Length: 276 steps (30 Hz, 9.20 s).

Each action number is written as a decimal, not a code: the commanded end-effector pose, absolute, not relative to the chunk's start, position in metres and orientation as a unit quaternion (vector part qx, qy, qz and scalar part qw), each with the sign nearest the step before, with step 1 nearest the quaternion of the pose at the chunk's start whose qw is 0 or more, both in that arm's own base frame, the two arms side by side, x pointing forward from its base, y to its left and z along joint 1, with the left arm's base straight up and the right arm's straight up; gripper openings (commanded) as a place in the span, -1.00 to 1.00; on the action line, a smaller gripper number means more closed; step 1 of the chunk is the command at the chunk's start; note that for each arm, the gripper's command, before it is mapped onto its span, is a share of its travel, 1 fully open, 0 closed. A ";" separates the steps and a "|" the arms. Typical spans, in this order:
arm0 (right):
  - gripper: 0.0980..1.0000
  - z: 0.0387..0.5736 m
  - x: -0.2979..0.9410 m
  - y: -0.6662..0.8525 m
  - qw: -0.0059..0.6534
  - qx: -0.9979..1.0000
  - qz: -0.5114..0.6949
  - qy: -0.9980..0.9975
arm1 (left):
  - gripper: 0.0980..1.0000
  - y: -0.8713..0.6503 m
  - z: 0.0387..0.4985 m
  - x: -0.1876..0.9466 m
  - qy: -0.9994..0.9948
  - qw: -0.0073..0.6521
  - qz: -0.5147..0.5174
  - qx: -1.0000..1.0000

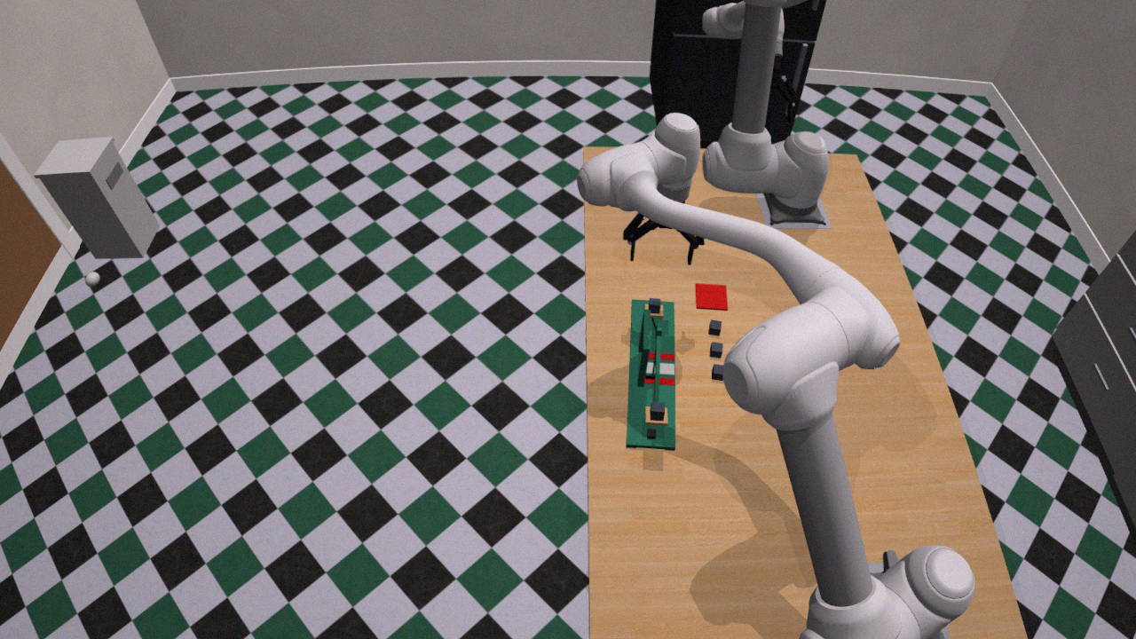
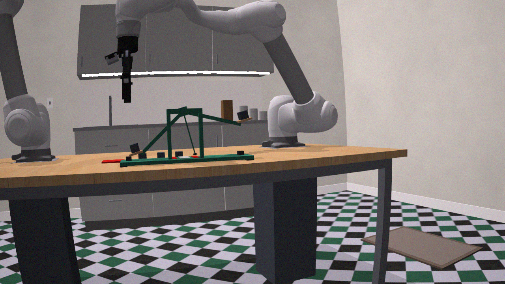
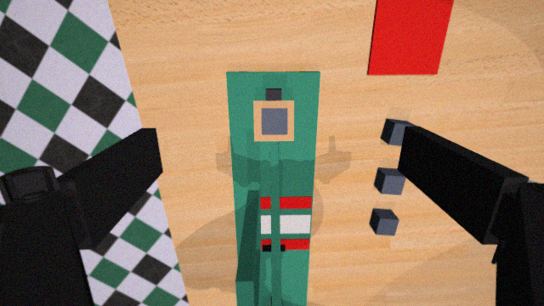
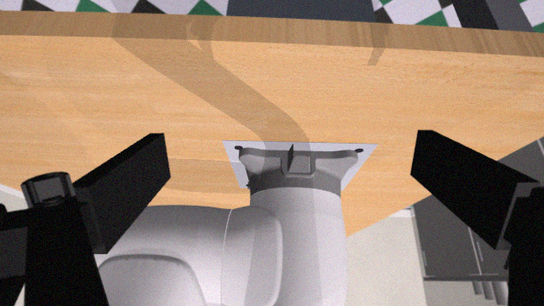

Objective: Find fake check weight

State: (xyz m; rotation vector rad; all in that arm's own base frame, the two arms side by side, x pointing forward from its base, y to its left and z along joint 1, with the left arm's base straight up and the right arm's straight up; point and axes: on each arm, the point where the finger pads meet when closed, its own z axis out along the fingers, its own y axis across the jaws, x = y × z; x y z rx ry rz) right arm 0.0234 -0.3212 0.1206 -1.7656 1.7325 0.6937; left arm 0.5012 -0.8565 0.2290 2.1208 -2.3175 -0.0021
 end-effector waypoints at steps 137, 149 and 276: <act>1.00 0.121 0.024 -0.322 0.282 -0.659 0.259 0.647 | 1.00 -0.750 0.300 0.340 -0.738 0.000 0.000 0.675; 1.00 0.121 0.024 -0.322 0.282 -0.659 0.259 0.647 | 1.00 -0.659 0.300 0.348 -0.738 0.000 0.000 0.675; 1.00 0.121 0.024 -0.322 0.282 -0.659 0.259 0.647 | -0.20 -0.444 0.227 0.537 -0.737 0.000 0.000 0.675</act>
